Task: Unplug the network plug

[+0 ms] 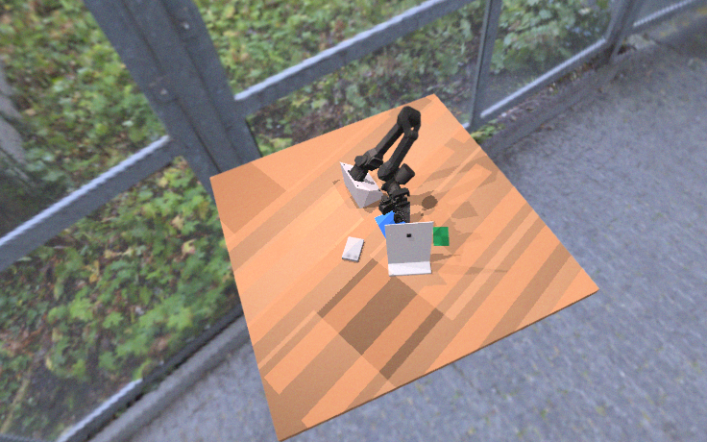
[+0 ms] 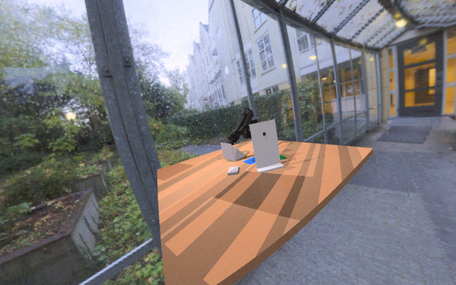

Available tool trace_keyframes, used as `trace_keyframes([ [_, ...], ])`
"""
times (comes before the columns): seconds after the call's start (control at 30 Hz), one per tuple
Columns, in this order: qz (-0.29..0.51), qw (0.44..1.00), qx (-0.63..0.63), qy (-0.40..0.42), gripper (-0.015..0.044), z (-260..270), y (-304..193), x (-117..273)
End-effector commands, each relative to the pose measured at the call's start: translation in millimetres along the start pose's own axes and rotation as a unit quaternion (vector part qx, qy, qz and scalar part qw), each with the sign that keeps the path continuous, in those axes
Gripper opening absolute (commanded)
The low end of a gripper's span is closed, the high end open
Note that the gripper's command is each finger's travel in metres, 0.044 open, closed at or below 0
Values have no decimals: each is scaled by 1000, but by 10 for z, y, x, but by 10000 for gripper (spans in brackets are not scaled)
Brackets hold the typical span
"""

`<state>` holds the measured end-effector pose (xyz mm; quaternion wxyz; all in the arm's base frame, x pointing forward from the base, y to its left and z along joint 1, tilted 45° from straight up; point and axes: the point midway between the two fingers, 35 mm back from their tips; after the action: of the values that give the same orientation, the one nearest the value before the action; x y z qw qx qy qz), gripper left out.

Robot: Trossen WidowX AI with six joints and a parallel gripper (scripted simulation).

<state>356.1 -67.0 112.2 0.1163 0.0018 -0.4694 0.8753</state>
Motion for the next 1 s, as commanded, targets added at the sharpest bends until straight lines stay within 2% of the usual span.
trace_keyframes([
  [0.0,-1,1000,-1,0,0,-6,-3,30],
  [0.97,-2,1000,-1,0,0,-14,-45,142],
])
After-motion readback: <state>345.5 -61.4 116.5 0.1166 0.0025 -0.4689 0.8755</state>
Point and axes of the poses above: the point midway between the two fingers, 35 mm back from their tips, its own x axis back along the fingers, its own z axis across the jaws, y = z × x, and after that the axes turned 11 degrees about -x, right-handed
